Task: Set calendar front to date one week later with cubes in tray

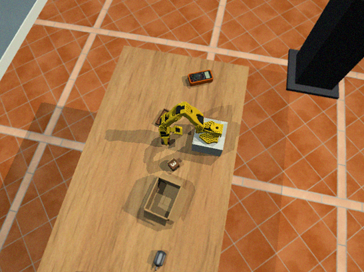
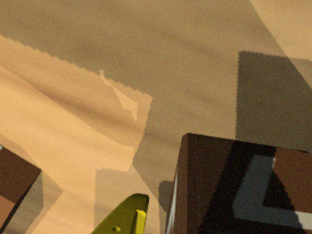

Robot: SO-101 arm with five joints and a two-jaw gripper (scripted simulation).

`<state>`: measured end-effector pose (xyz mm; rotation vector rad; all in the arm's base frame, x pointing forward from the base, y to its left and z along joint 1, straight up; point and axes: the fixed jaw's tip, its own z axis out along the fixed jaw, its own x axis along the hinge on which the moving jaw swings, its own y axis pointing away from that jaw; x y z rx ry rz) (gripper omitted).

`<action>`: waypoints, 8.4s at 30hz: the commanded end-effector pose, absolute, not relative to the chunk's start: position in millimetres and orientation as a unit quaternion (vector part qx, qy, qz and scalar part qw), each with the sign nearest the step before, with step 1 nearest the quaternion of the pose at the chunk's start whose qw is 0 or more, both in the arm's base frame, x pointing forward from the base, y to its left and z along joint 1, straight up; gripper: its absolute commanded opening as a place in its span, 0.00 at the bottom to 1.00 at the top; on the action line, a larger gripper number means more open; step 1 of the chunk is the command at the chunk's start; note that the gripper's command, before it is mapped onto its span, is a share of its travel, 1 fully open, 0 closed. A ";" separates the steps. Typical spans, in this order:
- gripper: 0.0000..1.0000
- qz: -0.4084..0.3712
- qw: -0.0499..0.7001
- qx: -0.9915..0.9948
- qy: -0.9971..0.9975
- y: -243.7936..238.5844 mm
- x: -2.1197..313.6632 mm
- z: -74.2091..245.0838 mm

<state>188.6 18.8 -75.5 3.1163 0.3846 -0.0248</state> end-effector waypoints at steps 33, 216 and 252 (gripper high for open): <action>0.27 -0.004 0.000 0.992 0.124 23.3 189.5 -76.8; 0.00 -0.009 0.001 0.993 0.120 27.1 185.8 -55.7; 0.00 -0.009 0.001 0.993 0.120 27.0 185.5 -68.2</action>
